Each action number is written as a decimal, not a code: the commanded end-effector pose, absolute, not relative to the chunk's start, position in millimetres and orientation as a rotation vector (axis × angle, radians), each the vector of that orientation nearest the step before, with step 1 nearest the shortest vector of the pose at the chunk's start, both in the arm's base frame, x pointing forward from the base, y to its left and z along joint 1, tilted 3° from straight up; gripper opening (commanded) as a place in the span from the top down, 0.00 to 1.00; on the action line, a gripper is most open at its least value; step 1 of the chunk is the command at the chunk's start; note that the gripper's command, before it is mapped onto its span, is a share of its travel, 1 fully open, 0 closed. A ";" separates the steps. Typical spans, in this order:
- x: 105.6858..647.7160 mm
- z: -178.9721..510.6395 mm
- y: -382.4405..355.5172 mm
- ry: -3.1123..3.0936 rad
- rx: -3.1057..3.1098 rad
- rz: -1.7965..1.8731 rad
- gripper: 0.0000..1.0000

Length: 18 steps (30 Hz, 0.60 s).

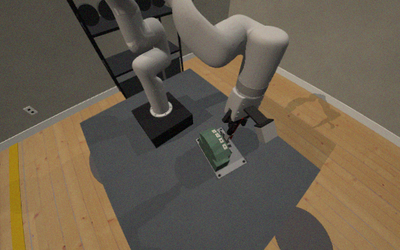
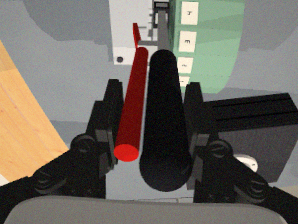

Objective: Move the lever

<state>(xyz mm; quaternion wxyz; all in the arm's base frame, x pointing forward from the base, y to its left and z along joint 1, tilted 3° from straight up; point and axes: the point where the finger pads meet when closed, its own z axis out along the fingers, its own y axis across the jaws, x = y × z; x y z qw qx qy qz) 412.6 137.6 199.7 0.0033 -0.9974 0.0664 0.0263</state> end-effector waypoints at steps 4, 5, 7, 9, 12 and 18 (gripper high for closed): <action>418.5 199.9 137.2 0.208 -3.126 0.076 1.00; 419.8 199.6 137.0 0.208 -3.126 0.076 1.00; 422.9 198.9 136.6 0.208 -3.126 0.076 1.00; 426.4 198.1 136.1 0.208 -3.126 0.076 1.00; 432.5 196.6 135.3 0.208 -3.126 0.076 1.00; 441.6 193.9 134.1 0.208 -3.126 0.076 1.00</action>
